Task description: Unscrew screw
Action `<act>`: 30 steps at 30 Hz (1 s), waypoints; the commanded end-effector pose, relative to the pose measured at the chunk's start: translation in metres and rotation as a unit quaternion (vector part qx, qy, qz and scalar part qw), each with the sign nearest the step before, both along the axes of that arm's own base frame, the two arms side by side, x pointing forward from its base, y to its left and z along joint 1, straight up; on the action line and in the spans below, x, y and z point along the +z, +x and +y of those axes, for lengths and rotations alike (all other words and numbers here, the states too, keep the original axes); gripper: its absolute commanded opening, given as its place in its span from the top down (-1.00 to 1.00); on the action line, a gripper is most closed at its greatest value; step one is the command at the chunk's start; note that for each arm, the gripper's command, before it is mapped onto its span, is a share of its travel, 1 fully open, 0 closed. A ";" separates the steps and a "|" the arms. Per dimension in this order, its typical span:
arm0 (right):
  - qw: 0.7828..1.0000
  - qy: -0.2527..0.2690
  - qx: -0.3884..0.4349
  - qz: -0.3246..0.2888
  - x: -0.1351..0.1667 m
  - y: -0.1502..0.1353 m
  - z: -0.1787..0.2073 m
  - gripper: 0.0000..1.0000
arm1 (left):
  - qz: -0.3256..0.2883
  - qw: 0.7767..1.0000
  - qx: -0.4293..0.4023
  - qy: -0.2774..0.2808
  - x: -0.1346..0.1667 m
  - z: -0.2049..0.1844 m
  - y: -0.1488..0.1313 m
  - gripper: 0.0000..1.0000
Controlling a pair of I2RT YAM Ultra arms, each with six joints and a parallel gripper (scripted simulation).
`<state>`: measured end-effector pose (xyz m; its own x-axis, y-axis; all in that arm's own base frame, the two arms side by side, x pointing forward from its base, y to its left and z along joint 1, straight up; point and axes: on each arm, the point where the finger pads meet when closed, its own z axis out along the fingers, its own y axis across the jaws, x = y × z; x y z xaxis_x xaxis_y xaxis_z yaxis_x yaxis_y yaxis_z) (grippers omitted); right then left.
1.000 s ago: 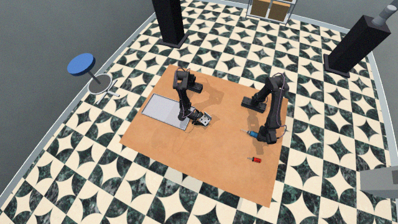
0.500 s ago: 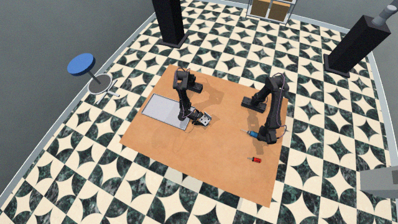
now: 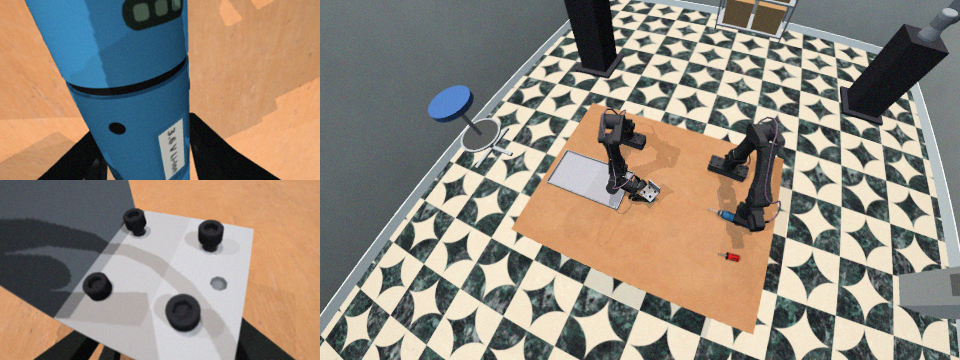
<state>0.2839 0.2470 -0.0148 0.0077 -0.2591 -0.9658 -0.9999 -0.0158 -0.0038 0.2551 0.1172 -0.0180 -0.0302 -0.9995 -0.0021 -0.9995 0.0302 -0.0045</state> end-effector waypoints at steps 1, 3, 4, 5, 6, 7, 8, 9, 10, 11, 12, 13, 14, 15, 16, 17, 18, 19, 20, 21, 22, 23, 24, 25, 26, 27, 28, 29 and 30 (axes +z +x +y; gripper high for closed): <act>1.000 0.005 0.003 -0.008 0.006 0.003 0.002 -0.17 | -0.004 1.000 -0.003 0.005 0.002 0.001 0.003 0.08; 1.000 0.005 0.003 -0.008 0.006 0.003 0.002 -0.17 | -0.004 1.000 -0.003 0.005 0.002 0.001 0.003 0.08; 1.000 0.005 0.003 -0.008 0.006 0.003 0.002 -0.17 | -0.004 1.000 -0.003 0.005 0.002 0.001 0.003 0.08; 1.000 0.005 0.003 -0.008 0.006 0.003 0.002 -0.17 | -0.004 1.000 -0.003 0.005 0.002 0.001 0.003 0.11; 1.000 0.005 0.003 -0.008 0.006 0.003 0.002 -0.17 | -0.004 1.000 -0.003 0.005 0.002 0.001 0.003 0.11; 1.000 0.005 0.003 -0.008 0.006 0.003 0.002 -0.17 | -0.004 1.000 -0.003 0.005 0.002 0.001 0.003 0.11; 1.000 0.005 0.003 -0.008 0.006 0.003 0.002 -0.17 | -0.004 1.000 -0.003 0.005 0.002 0.001 0.003 0.11; 1.000 0.005 0.003 -0.008 0.006 0.003 0.002 -0.17 | -0.004 1.000 -0.003 0.005 0.002 0.001 0.003 0.11; 1.000 0.005 0.003 -0.008 0.006 0.003 0.002 -0.17 | -0.004 1.000 -0.003 0.005 0.002 0.001 0.003 0.11; 1.000 0.005 0.003 -0.008 0.006 0.003 0.002 -0.17 | -0.004 1.000 -0.003 0.005 0.002 0.001 0.003 0.11; 1.000 0.005 0.003 -0.008 0.006 0.003 0.002 -0.17 | -0.004 1.000 -0.003 0.005 0.002 0.001 0.003 0.11; 1.000 0.005 0.003 -0.008 0.006 0.003 0.002 -0.17 | -0.004 1.000 -0.003 0.005 0.002 0.001 0.003 0.11; 1.000 0.005 0.003 -0.008 0.006 0.003 0.002 -0.17 | -0.004 1.000 -0.003 0.005 0.002 0.001 0.003 0.11; 1.000 0.005 0.003 -0.008 0.006 0.003 0.002 -0.17 | -0.004 1.000 -0.003 0.005 0.002 0.001 0.003 0.11; 1.000 0.005 0.003 -0.008 0.006 0.003 0.002 -0.17 | -0.004 1.000 -0.003 0.005 0.002 0.001 0.003 0.11; 1.000 0.005 0.003 -0.008 0.006 0.003 0.002 -0.17 | -0.004 1.000 -0.003 0.005 0.002 0.001 0.003 0.11; 1.000 0.005 0.003 -0.008 0.006 0.003 0.002 -0.17 | -0.004 1.000 -0.003 0.005 0.002 0.001 0.003 0.11; 1.000 0.005 0.003 -0.008 0.006 0.003 0.002 -0.17 | -0.004 1.000 -0.003 0.005 0.002 0.001 0.003 0.11; 1.000 0.005 0.003 -0.008 0.006 0.003 0.002 -0.17 | -0.004 1.000 -0.003 0.005 0.002 0.001 0.003 0.11; 1.000 0.005 0.003 -0.008 0.006 0.003 0.002 -0.17 | -0.004 1.000 -0.003 0.005 0.002 0.001 0.003 0.11; 1.000 0.005 0.003 -0.008 0.006 0.003 0.002 -0.17 | -0.004 1.000 -0.003 0.005 0.002 0.001 0.003 0.13; 1.000 0.005 0.003 -0.008 0.006 0.003 0.002 -0.17 | -0.004 1.000 -0.003 0.005 0.002 0.001 0.003 0.13; 1.000 0.005 0.003 -0.008 0.006 0.003 0.002 -0.17 | -0.004 1.000 -0.003 0.005 0.002 0.001 0.003 0.13; 1.000 0.005 0.003 -0.008 0.006 0.003 0.002 -0.17 | -0.004 1.000 -0.003 0.005 0.002 0.001 0.003 0.13; 1.000 0.005 0.003 -0.008 0.006 0.003 0.002 -0.17 | -0.004 1.000 -0.003 0.005 0.002 0.001 0.003 0.13; 1.000 0.005 0.003 -0.008 0.006 0.003 0.002 -0.17 | -0.004 1.000 -0.003 0.005 0.002 0.001 0.003 0.13; 1.000 0.005 0.003 -0.008 0.006 0.003 0.002 -0.17 | -0.004 1.000 -0.003 0.005 0.002 0.001 0.003 0.13; 1.000 0.005 0.003 -0.008 0.006 0.003 0.002 -0.17 | -0.004 1.000 -0.003 0.005 0.002 0.001 0.003 0.13; 1.000 0.005 0.003 -0.008 0.006 0.003 0.002 -0.17 | -0.004 1.000 -0.003 0.005 0.002 0.001 0.003 0.13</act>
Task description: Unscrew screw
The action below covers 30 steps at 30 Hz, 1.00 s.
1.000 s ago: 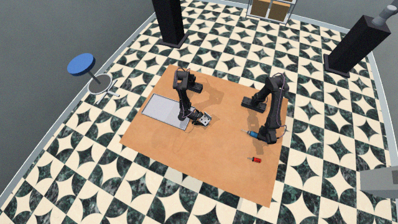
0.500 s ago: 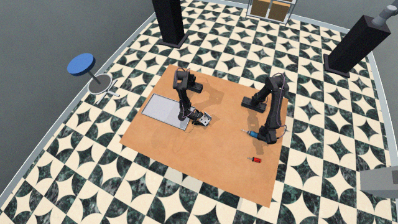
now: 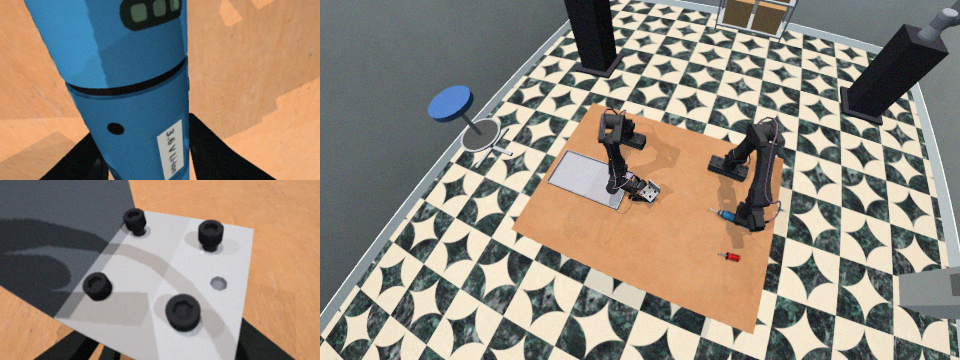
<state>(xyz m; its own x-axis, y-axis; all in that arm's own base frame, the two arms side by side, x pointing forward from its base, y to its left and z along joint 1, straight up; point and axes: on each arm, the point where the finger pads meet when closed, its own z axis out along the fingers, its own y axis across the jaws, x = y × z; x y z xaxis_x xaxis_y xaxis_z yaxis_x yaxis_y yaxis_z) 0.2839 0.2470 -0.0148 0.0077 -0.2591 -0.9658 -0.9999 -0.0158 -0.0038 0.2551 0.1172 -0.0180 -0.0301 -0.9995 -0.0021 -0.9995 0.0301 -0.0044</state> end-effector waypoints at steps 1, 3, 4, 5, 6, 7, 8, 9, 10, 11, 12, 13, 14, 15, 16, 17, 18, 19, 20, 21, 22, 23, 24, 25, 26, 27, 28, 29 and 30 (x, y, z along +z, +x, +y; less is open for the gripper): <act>1.000 0.005 0.003 -0.008 0.006 0.003 0.002 -0.17 | -0.004 1.000 -0.003 0.005 0.002 0.001 0.003 0.13; 1.000 0.005 0.003 -0.008 0.006 0.003 0.002 -0.17 | -0.004 1.000 -0.003 0.005 0.002 0.001 0.003 0.13; 1.000 0.005 0.003 -0.008 0.006 0.003 0.002 -0.17 | -0.004 1.000 -0.003 0.005 0.002 0.001 0.003 0.13; 1.000 0.005 0.003 -0.008 0.006 0.003 0.002 -0.17 | -0.004 1.000 -0.003 0.005 0.002 0.001 0.003 0.13; 1.000 0.005 0.003 -0.008 0.006 0.003 0.002 -0.17 | -0.004 1.000 -0.003 0.005 0.002 0.001 0.003 0.13; 1.000 0.005 0.003 -0.008 0.006 0.003 0.002 -0.17 | -0.004 1.000 -0.003 0.005 0.002 0.001 0.003 0.13; 1.000 0.005 0.003 -0.008 0.006 0.003 0.002 -0.17 | -0.004 1.000 -0.003 0.005 0.002 0.001 0.003 0.13; 1.000 0.005 0.003 -0.008 0.006 0.003 0.002 -0.17 | -0.004 1.000 -0.003 0.005 0.002 0.001 0.003 0.15; 1.000 0.005 0.003 -0.008 0.006 0.003 0.002 -0.17 | -0.004 1.000 -0.003 0.005 0.002 0.001 0.003 0.15; 1.000 0.005 0.003 -0.008 0.006 0.003 0.002 -0.17 | -0.004 1.000 -0.003 0.005 0.002 0.001 0.003 0.15; 1.000 0.005 0.003 -0.008 0.006 0.003 0.002 -0.17 | -0.004 1.000 -0.003 0.005 0.002 0.001 0.003 0.15; 1.000 0.005 0.003 -0.008 0.006 0.003 0.002 -0.17 | -0.004 1.000 -0.003 0.005 0.002 0.001 0.003 0.15; 1.000 0.005 0.003 -0.008 0.006 0.003 0.002 -0.17 | -0.004 1.000 -0.003 0.005 0.002 0.001 0.003 0.15; 1.000 0.005 0.003 -0.008 0.006 0.003 0.002 -0.17 | -0.004 1.000 -0.003 0.005 0.002 0.001 0.003 0.15; 1.000 0.005 0.003 -0.008 0.006 0.003 0.002 -0.17 | -0.004 1.000 -0.003 0.005 0.002 0.001 0.003 0.15; 1.000 0.005 0.003 -0.008 0.006 0.003 0.002 -0.17 | -0.004 1.000 -0.003 0.005 0.002 0.001 0.003 0.15; 1.000 0.005 0.003 -0.008 0.006 0.003 0.002 -0.17 | -0.004 1.000 -0.003 0.005 0.002 0.001 0.003 0.15; 1.000 0.005 0.003 -0.008 0.006 0.003 0.002 -0.17 | -0.004 1.000 -0.003 0.005 0.002 0.001 0.003 0.15; 1.000 0.005 0.003 -0.008 0.006 0.003 0.002 -0.17 | -0.004 1.000 -0.003 0.005 0.002 0.001 0.003 0.15; 1.000 0.005 0.003 -0.008 0.006 0.003 0.002 -0.17 | -0.004 1.000 -0.003 0.005 0.002 0.001 0.003 0.15; 1.000 0.005 0.003 -0.008 0.006 0.003 0.002 -0.17 | -0.004 1.000 -0.003 0.005 0.002 0.001 0.003 0.15; 1.000 0.005 0.003 -0.008 0.006 0.003 0.002 -0.17 | -0.004 1.000 -0.003 0.005 0.002 0.001 0.003 0.15; 1.000 0.005 0.003 -0.008 0.006 0.003 0.002 -0.17 | -0.004 1.000 -0.003 0.005 0.002 0.001 0.003 0.15; 1.000 0.005 0.003 -0.008 0.006 0.003 0.002 -0.17 | -0.004 1.000 -0.003 0.005 0.002 0.001 0.003 0.15; 1.000 0.005 0.003 -0.008 0.006 0.003 0.002 -0.17 | -0.004 1.000 -0.003 0.005 0.002 0.001 0.003 0.17; 1.000 0.005 0.003 -0.008 0.006 0.003 0.002 -0.17 | -0.004 1.000 -0.003 0.005 0.002 0.001 0.003 0.17; 1.000 0.005 0.003 -0.008 0.006 0.003 0.002 -0.17 | -0.004 1.000 -0.003 0.005 0.002 0.001 0.003 0.17; 1.000 0.005 0.003 -0.008 0.006 0.003 0.002 -0.17 | -0.004 1.000 -0.003 0.005 0.002 0.001 0.003 0.17; 1.000 0.005 0.003 -0.008 0.006 0.003 0.002 -0.17 | -0.004 1.000 -0.003 0.005 0.002 0.001 0.003 0.17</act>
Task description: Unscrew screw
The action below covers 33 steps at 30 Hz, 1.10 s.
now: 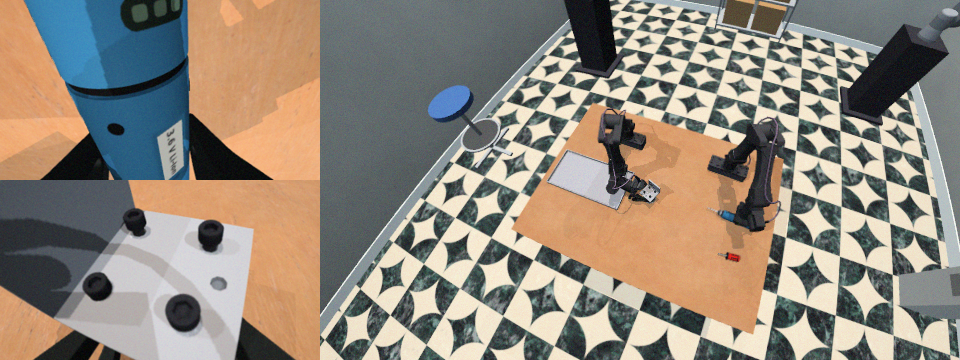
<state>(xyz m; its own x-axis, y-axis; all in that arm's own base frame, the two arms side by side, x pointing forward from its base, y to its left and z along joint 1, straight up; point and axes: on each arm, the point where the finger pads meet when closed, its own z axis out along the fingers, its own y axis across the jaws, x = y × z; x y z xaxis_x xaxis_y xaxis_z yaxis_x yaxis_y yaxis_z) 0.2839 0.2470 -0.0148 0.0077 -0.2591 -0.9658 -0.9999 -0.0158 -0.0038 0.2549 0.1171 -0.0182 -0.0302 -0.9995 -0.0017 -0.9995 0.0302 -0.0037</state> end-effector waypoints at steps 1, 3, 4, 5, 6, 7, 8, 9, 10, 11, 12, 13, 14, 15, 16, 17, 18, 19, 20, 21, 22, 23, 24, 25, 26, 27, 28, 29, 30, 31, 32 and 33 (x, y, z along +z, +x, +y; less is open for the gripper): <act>1.000 0.005 0.003 -0.008 0.006 0.003 0.002 -0.17 | -0.004 1.000 -0.003 0.006 0.003 0.001 0.003 0.17; 1.000 0.005 0.003 -0.008 0.006 0.003 0.002 -0.17 | -0.004 1.000 -0.003 0.006 0.003 0.001 0.003 0.17; 1.000 0.005 0.003 -0.008 0.006 0.003 0.002 -0.17 | -0.004 1.000 -0.003 0.006 0.003 0.001 0.003 0.17; 1.000 0.005 0.003 -0.008 0.006 0.003 0.002 -0.17 | -0.004 1.000 -0.003 0.006 0.003 0.001 0.003 0.17; 1.000 0.005 0.003 -0.008 0.006 0.003 0.002 -0.17 | -0.004 1.000 -0.003 0.006 0.003 0.001 0.003 0.17; 1.000 0.005 0.003 -0.008 0.006 0.003 0.002 -0.17 | -0.004 1.000 -0.003 0.006 0.003 0.001 0.003 0.17; 1.000 0.005 0.003 -0.008 0.006 0.003 0.002 -0.17 | -0.004 1.000 -0.003 0.006 0.003 0.001 0.003 0.17; 1.000 0.005 0.003 -0.008 0.006 0.003 0.002 -0.17 | -0.004 1.000 -0.003 0.006 0.003 0.001 0.003 0.17; 1.000 0.005 0.003 -0.008 0.006 0.003 0.002 -0.17 | -0.004 1.000 -0.003 0.006 0.003 0.001 0.003 0.17; 1.000 0.005 0.003 -0.008 0.006 0.003 0.002 -0.17 | -0.004 1.000 -0.003 0.006 0.003 0.001 0.003 0.17; 1.000 0.005 0.003 -0.008 0.006 0.003 0.002 -0.17 | -0.004 1.000 -0.003 0.006 0.003 0.001 0.003 0.17; 1.000 0.005 0.003 -0.008 0.006 0.003 0.002 -0.17 | -0.004 1.000 -0.003 0.006 0.003 0.001 0.003 0.17; 1.000 0.005 0.003 -0.008 0.006 0.003 0.002 -0.17 | -0.004 1.000 -0.003 0.006 0.003 0.001 0.003 0.17; 1.000 0.005 0.003 -0.008 0.006 0.003 0.002 -0.17 | -0.004 1.000 -0.003 0.006 0.003 0.001 0.003 0.17; 1.000 0.005 0.003 -0.008 0.006 0.003 0.002 -0.17 | -0.004 1.000 -0.003 0.006 0.003 0.001 0.003 0.17; 1.000 0.005 0.003 -0.008 0.006 0.003 0.002 -0.17 | -0.004 1.000 -0.003 0.006 0.003 0.001 0.003 0.17; 1.000 0.005 0.003 -0.008 0.006 0.003 0.002 -0.17 | -0.004 1.000 -0.003 0.006 0.003 0.001 0.003 0.17; 1.000 0.005 0.003 -0.008 0.006 0.003 0.002 -0.17 | -0.004 1.000 -0.003 0.006 0.003 0.001 0.003 0.17; 1.000 0.005 0.003 -0.008 0.006 0.003 0.002 -0.17 | -0.004 1.000 -0.003 0.006 0.003 0.001 0.003 0.17; 1.000 0.005 0.003 -0.008 0.006 0.003 0.002 -0.17 | -0.004 1.000 -0.003 0.006 0.003 0.001 0.003 0.17; 1.000 0.005 0.003 -0.008 0.006 0.003 0.002 -0.17 | -0.004 1.000 -0.003 0.006 0.003 0.001 0.003 0.17; 1.000 0.005 0.003 -0.008 0.006 0.003 0.002 -0.17 | -0.004 1.000 -0.003 0.006 0.003 0.001 0.003 0.17; 1.000 0.005 0.003 -0.008 0.006 0.003 0.002 -0.17 | -0.004 1.000 -0.003 0.006 0.003 0.001 0.003 0.17; 1.000 0.005 0.003 -0.008 0.006 0.003 0.002 -0.17 | -0.004 1.000 -0.003 0.006 0.003 0.001 0.003 0.17; 1.000 0.005 0.003 -0.008 0.006 0.003 0.002 -0.17 | -0.004 1.000 -0.003 0.006 0.003 0.001 0.003 0.17; 1.000 0.005 0.003 -0.008 0.006 0.003 0.002 -0.17 | -0.004 1.000 -0.003 0.006 0.003 0.001 0.003 0.17; 1.000 0.005 0.003 -0.008 0.006 0.003 0.002 -0.17 | -0.004 1.000 -0.003 0.006 0.003 0.001 0.003 0.17; 1.000 0.005 0.003 -0.008 0.006 0.003 0.002 -0.17 | -0.004 1.000 -0.003 0.006 0.003 0.001 0.003 0.17; 1.000 0.005 0.003 -0.008 0.006 0.003 0.002 -0.17 | -0.012 1.000 -0.011 0.014 0.012 0.003 0.009 0.17; 1.000 0.005 0.003 -0.008 0.006 0.003 0.002 -0.17 | -0.015 1.000 -0.011 0.015 0.015 0.003 0.010 0.17; 1.000 0.005 0.003 -0.008 0.006 0.003 0.002 -0.17 | -0.015 1.000 -0.011 0.015 0.017 0.003 0.010 0.17; 1.000 0.005 0.003 -0.008 0.006 0.003 0.002 -0.17 | -0.015 1.000 -0.011 0.015 0.019 0.003 0.010 0.17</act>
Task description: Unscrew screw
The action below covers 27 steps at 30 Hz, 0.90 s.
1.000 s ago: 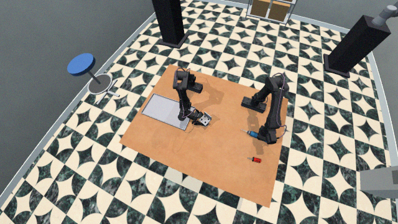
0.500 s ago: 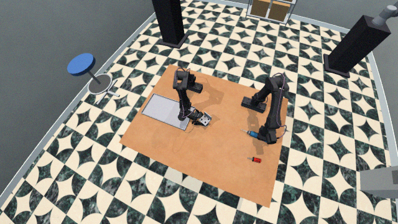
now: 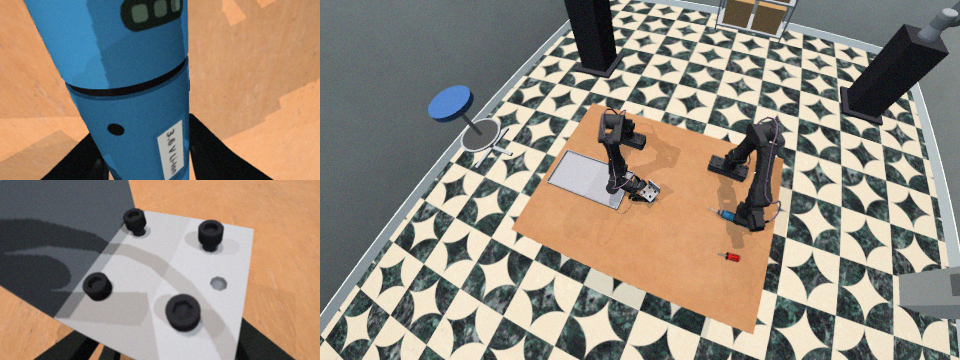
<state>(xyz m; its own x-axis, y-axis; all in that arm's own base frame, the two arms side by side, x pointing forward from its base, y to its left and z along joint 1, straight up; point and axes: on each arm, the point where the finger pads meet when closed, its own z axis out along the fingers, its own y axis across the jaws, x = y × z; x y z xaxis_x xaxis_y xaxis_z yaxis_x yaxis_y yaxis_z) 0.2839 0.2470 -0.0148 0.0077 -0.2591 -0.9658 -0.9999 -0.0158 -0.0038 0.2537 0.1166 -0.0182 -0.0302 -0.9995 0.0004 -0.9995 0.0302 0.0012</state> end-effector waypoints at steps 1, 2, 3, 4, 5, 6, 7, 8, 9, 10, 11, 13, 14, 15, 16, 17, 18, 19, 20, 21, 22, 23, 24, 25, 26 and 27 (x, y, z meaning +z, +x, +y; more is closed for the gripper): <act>1.000 0.005 0.003 -0.008 0.006 0.003 0.002 -0.17 | -0.017 1.000 -0.011 0.016 0.020 0.004 0.011 0.17; 1.000 0.005 0.003 -0.008 0.006 0.003 0.002 -0.17 | -0.017 1.000 -0.011 0.016 0.022 0.004 0.011 0.17; 1.000 0.005 0.003 -0.008 0.006 0.003 0.002 -0.17 | -0.017 1.000 -0.011 0.016 0.024 0.004 0.011 0.17; 1.000 0.005 0.003 -0.008 0.006 0.003 0.002 -0.17 | -0.017 1.000 -0.011 0.016 0.026 0.004 0.011 0.17; 1.000 0.005 0.003 -0.008 0.006 0.003 0.002 -0.17 | -0.017 1.000 -0.011 0.016 0.027 0.004 0.011 0.17; 1.000 0.005 0.003 -0.008 0.006 0.003 0.002 -0.17 | -0.017 1.000 -0.011 0.016 0.029 0.003 0.011 0.17; 1.000 0.005 0.003 -0.008 0.006 0.003 0.002 -0.17 | -0.017 1.000 -0.011 0.016 0.031 0.003 0.011 0.17; 1.000 0.005 0.003 -0.008 0.006 0.003 0.002 -0.17 | -0.017 1.000 -0.011 0.016 0.032 0.003 0.011 0.17; 1.000 0.005 0.003 -0.008 0.006 0.003 0.002 -0.17 | -0.017 1.000 -0.011 0.016 0.032 0.003 0.011 0.17; 1.000 0.005 0.003 -0.008 0.006 0.003 0.002 -0.17 | -0.017 1.000 -0.011 0.016 0.032 0.003 0.011 0.17; 1.000 0.005 0.003 -0.008 0.006 0.003 0.002 -0.17 | -0.017 1.000 -0.011 0.016 0.032 0.003 0.011 0.17; 1.000 0.005 0.003 -0.008 0.006 0.003 0.002 -0.17 | -0.017 1.000 -0.011 0.016 0.032 0.003 0.011 0.17; 1.000 0.005 0.003 -0.008 0.006 0.003 0.002 -0.17 | -0.017 1.000 -0.011 0.016 0.034 0.003 0.010 0.17; 1.000 0.005 0.003 -0.008 0.006 0.003 0.002 -0.17 | -0.017 1.000 -0.011 0.016 0.036 0.003 0.010 0.17; 1.000 0.005 0.003 -0.008 0.006 0.003 0.002 -0.17 | -0.017 1.000 -0.011 0.016 0.037 0.003 0.010 0.17; 1.000 0.005 0.003 -0.008 0.006 0.003 0.002 -0.17 | -0.017 1.000 -0.011 0.016 0.039 0.003 0.010 0.17; 1.000 0.005 0.003 -0.008 0.006 0.003 0.002 -0.17 | -0.017 1.000 -0.011 0.016 0.041 0.003 0.010 0.17; 1.000 0.005 0.003 -0.008 0.006 0.003 0.002 -0.17 | -0.017 1.000 -0.011 0.016 0.042 0.003 0.010 0.17; 1.000 0.005 0.003 -0.008 0.006 0.003 0.002 -0.17 | -0.017 1.000 -0.011 0.016 0.044 0.003 0.010 0.17; 1.000 0.005 0.003 -0.008 0.006 0.003 0.002 -0.17 | -0.017 1.000 -0.011 0.016 0.046 0.003 0.010 0.17; 1.000 0.005 0.003 -0.008 0.006 0.003 0.002 -0.17 | -0.017 1.000 -0.011 0.016 0.047 0.003 0.010 0.17; 1.000 0.005 0.003 -0.008 0.006 0.003 0.002 -0.17 | -0.017 1.000 -0.011 0.016 0.049 0.003 0.010 0.17; 1.000 0.005 0.003 -0.008 0.006 0.003 0.002 -0.17 | -0.017 1.000 -0.011 0.016 0.051 0.003 0.010 0.17; 1.000 0.005 0.003 -0.008 0.006 0.003 0.002 -0.17 | -0.017 1.000 -0.011 0.016 0.053 0.003 0.010 0.17; 1.000 0.005 0.003 -0.008 0.006 0.003 0.002 -0.17 | -0.017 1.000 -0.011 0.016 0.053 0.003 0.010 0.17; 1.000 0.005 0.003 -0.008 0.006 0.003 0.002 -0.17 | -0.017 1.000 -0.011 0.016 0.053 0.003 0.010 0.17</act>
